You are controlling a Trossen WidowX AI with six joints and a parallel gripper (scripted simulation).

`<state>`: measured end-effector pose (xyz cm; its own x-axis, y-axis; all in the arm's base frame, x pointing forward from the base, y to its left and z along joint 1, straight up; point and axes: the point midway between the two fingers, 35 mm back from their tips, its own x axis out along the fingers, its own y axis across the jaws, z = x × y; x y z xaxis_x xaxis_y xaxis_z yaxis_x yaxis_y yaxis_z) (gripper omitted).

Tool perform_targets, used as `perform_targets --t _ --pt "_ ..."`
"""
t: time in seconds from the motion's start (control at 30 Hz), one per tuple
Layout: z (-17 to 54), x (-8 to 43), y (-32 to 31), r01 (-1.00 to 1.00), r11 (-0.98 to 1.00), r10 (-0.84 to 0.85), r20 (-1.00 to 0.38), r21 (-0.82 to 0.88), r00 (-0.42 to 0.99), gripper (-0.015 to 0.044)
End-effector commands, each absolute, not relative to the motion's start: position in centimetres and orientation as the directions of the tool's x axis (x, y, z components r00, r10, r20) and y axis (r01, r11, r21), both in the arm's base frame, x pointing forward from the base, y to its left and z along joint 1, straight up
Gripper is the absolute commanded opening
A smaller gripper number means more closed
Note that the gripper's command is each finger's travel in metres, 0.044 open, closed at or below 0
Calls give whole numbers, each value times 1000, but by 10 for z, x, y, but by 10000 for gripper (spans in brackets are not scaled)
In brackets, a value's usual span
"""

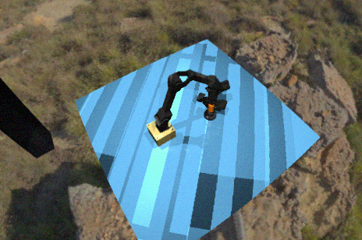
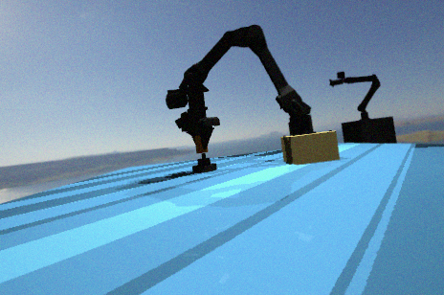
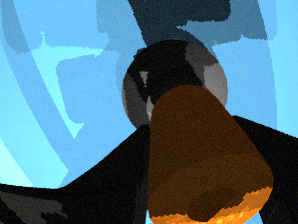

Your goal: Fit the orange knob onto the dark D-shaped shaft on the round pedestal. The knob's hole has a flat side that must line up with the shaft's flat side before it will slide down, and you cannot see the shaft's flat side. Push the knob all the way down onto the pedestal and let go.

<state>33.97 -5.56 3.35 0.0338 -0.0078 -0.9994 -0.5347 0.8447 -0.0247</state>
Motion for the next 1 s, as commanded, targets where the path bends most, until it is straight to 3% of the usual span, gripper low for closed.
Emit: perform_targets --t 0.0,0.33,0.57,0.97 --pt "32 338 -55 -541 841 -4 -999 -22 35 0" --pt "35 338 -55 -548 836 -4 -999 -22 35 0" --pt "36 341 -55 -704 710 -4 -999 -27 35 0" --pt "31 338 -55 -704 710 -4 -999 -27 35 0"
